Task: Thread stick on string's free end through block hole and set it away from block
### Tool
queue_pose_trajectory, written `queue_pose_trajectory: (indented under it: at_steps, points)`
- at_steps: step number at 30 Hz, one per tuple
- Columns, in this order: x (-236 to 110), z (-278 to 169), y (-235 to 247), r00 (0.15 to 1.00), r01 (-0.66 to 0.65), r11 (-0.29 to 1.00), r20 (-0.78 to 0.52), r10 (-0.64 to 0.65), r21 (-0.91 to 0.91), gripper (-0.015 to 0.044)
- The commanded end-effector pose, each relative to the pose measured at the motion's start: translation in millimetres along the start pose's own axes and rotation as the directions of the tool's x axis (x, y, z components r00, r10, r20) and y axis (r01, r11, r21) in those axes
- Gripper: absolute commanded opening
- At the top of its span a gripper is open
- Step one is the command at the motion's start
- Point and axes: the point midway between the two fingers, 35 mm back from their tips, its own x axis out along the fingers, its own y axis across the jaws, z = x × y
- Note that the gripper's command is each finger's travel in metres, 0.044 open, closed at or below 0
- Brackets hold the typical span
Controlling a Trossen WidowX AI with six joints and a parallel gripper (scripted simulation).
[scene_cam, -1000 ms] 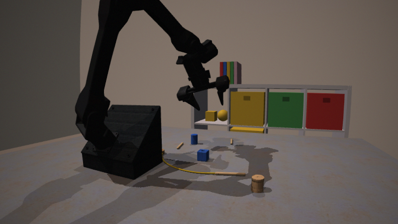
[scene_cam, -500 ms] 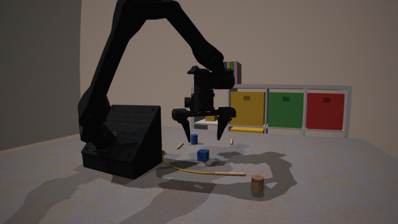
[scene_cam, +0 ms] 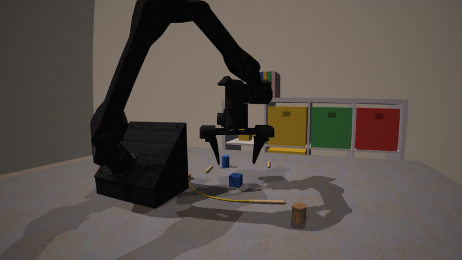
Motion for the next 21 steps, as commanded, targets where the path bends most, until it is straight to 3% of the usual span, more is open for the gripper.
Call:
queue_pose_trajectory:
  at_steps: [1, 5, 10, 21]
  points:
    - [-2.2, -0.1, -0.4, 1.0, 0.003, 0.934, -0.003, -0.002, 0.357, 0.044]
    - [-4.0, 0.4, -0.2, 1.0, 0.004, 0.725, -0.003, -0.002, 0.689, 0.044]
    - [-6.2, 1.1, 0.1, 1.0, 0.004, 0.311, -0.003, -0.002, 0.95, 0.044]
    - [-9.2, 2.0, 0.5, 1.0, 0.002, -0.275, -0.003, -0.002, 0.961, 0.044]
